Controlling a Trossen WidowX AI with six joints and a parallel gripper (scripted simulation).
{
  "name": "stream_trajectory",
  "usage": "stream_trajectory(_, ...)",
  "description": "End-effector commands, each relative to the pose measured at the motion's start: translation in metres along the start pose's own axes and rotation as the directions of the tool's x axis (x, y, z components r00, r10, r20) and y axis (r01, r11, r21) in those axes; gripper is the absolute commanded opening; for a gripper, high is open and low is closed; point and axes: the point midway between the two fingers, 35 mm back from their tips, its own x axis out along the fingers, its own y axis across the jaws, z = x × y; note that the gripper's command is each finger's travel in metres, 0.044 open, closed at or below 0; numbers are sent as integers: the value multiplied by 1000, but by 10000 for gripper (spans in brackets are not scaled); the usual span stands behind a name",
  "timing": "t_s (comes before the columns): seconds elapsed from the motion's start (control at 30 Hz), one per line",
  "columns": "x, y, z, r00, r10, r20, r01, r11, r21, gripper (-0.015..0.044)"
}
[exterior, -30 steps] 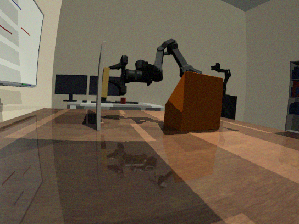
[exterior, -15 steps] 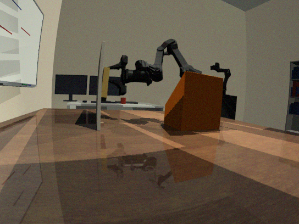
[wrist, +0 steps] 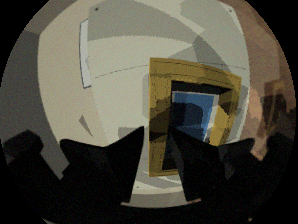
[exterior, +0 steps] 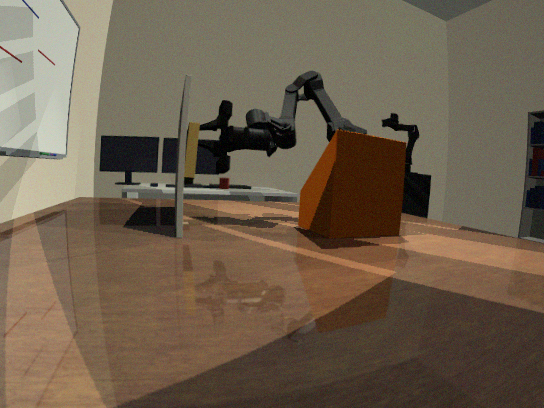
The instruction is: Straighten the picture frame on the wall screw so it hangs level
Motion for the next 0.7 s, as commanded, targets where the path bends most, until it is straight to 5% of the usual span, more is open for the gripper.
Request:
stream_trajectory(0.0, 0, 0, 1, 1000, -1, 2, 1, 1000, -6, 89)
stream_trajectory(0.27, 0, 0, 1, 1000, -1, 2, 1, 1000, -6, 0)
stream_trajectory(0.67, 0, 1, 0, 1000, -1, 2, 1, 1000, -6, 0)
